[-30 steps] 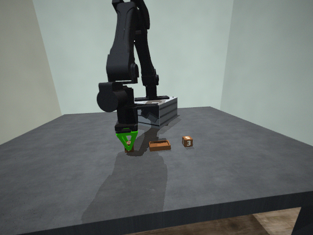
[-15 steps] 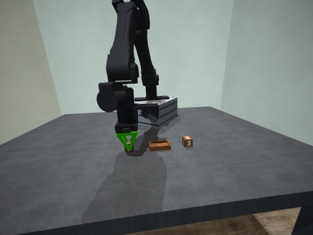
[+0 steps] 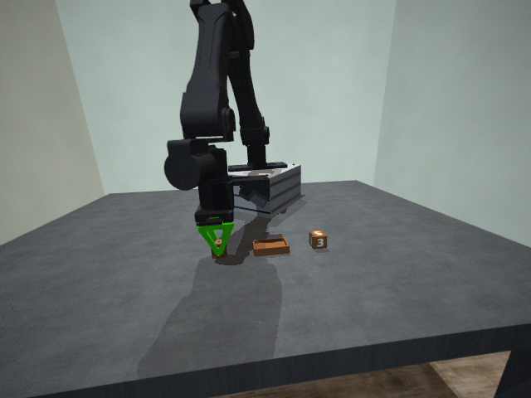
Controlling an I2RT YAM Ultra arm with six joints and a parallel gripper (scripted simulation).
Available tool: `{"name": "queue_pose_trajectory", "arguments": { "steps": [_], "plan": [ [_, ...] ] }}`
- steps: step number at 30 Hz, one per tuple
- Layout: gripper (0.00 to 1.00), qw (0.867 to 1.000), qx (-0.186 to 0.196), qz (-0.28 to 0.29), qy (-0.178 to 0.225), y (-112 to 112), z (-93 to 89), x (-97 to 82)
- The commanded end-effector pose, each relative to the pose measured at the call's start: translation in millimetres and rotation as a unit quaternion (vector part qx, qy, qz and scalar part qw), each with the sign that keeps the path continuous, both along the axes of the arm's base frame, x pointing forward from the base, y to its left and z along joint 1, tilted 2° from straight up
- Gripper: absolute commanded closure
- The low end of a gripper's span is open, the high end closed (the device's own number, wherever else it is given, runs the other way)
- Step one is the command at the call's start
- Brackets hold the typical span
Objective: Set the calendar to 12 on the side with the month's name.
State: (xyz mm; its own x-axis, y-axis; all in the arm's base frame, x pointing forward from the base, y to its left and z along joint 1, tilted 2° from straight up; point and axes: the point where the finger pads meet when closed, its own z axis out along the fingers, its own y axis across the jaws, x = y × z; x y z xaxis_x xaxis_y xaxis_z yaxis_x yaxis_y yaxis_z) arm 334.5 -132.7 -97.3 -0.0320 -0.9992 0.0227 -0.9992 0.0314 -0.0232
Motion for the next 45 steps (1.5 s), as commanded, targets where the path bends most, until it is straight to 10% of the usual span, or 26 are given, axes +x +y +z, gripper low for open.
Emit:
{"name": "queue_pose_trajectory", "arguments": {
  "steps": [1, 45],
  "plan": [
    [0.74, 1.000, 0.000, 0.000, -0.005, -0.5, 2.6, 2.6],
    [0.71, 1.000, 0.000, 0.000, -0.005, -0.5, 2.6, 2.6]
  ]
}}
